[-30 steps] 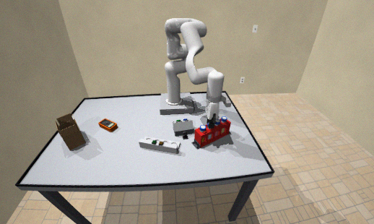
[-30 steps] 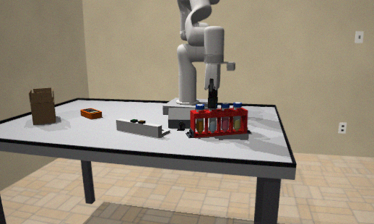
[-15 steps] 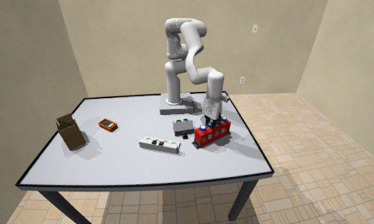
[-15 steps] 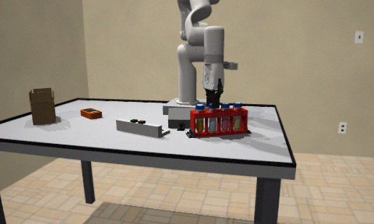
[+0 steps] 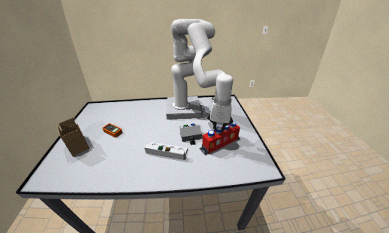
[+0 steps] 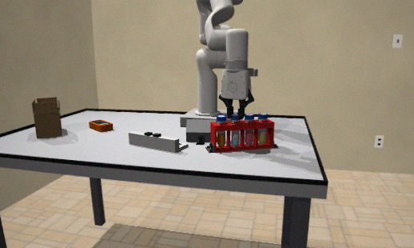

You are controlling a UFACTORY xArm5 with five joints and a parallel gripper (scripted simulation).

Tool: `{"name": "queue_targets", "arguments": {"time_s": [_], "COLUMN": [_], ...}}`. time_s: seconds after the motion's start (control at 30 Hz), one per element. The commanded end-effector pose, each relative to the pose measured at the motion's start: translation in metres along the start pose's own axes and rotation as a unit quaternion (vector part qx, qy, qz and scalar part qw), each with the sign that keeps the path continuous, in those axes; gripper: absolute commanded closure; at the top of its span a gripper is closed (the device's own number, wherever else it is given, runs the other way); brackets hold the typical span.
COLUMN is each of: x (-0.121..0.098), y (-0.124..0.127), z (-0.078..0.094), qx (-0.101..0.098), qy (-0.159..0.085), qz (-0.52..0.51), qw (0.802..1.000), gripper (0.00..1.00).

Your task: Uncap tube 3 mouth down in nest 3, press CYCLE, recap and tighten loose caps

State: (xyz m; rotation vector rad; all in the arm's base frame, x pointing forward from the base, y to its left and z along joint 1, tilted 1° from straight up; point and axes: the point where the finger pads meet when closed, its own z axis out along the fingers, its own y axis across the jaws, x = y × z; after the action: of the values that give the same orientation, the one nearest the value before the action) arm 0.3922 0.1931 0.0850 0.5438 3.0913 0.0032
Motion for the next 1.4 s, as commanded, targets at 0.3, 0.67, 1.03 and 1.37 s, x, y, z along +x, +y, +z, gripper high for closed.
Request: {"name": "queue_targets", "arguments": {"time_s": [0.3,0.67,1.03,1.37], "x": [-0.0011,-0.0011,-0.0011,-0.0011], "y": [0.0010,0.0010,0.0011,0.0011], "z": [-0.0015,-0.0015,-0.0015,-0.0015], "qx": [-0.005,-0.004,-0.003,-0.002], "qy": [0.003,0.004,0.005,0.005], "qz": [-0.008,0.234,0.472,0.666], "qw": [1.000,0.972,0.882,0.746], "gripper": [0.54,0.54,0.54,0.54]}}
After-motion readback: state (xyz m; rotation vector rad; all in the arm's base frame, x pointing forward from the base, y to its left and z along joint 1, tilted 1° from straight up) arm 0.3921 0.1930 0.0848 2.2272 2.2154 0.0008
